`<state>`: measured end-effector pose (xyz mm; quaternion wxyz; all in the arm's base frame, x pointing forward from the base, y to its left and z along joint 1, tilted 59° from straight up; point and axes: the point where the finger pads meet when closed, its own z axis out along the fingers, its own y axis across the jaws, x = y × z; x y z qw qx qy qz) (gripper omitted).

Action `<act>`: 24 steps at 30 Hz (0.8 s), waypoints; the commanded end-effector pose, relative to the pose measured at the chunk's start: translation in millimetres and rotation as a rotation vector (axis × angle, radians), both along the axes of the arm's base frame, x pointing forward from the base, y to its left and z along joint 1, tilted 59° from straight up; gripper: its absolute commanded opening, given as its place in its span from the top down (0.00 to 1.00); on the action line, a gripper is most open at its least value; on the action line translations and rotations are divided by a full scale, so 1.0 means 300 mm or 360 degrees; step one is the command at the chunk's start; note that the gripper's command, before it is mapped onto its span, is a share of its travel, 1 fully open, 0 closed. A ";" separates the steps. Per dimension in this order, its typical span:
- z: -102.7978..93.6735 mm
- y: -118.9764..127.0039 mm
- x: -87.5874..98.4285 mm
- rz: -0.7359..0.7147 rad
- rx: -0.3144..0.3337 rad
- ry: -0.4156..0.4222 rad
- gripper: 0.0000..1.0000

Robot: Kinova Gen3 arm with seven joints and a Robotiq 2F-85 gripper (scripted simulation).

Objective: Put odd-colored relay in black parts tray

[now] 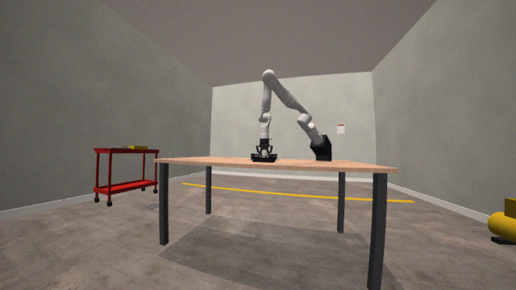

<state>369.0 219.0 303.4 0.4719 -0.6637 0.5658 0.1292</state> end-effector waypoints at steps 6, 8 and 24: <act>0.004 -0.007 -0.002 -0.0001 0.0000 0.0000 0.39; 0.005 -0.009 -0.003 -0.0001 0.0000 0.0000 0.39; 0.017 -0.026 -0.011 -0.0001 0.0000 0.0000 0.39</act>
